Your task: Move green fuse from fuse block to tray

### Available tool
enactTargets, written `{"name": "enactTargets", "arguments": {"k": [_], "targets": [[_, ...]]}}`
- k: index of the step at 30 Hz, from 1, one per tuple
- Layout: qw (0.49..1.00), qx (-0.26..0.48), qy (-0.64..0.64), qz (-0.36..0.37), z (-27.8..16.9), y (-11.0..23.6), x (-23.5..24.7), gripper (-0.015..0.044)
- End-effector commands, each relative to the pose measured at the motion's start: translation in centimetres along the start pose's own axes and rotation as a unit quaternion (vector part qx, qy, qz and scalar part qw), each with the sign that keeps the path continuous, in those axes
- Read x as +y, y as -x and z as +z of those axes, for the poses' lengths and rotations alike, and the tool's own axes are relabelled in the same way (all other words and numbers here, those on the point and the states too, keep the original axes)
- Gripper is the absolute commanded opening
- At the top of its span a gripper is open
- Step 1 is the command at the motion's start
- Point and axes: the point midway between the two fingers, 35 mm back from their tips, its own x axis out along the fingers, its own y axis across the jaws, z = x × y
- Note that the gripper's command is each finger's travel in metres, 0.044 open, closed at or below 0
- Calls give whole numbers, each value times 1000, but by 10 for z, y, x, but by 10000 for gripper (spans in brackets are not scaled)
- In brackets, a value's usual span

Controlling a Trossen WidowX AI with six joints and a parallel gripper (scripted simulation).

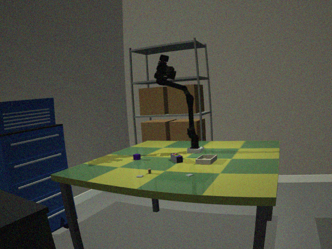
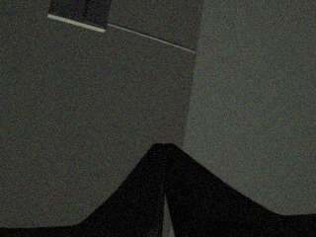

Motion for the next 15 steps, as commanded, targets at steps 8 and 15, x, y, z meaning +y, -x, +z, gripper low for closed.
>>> {"name": "enactTargets", "arguments": {"k": [8, 15], "targets": [[995, 29, -66, -69, -40, -21, 19, 65], [983, 98, -132, -86, -81, -47, 71, 65]]}}
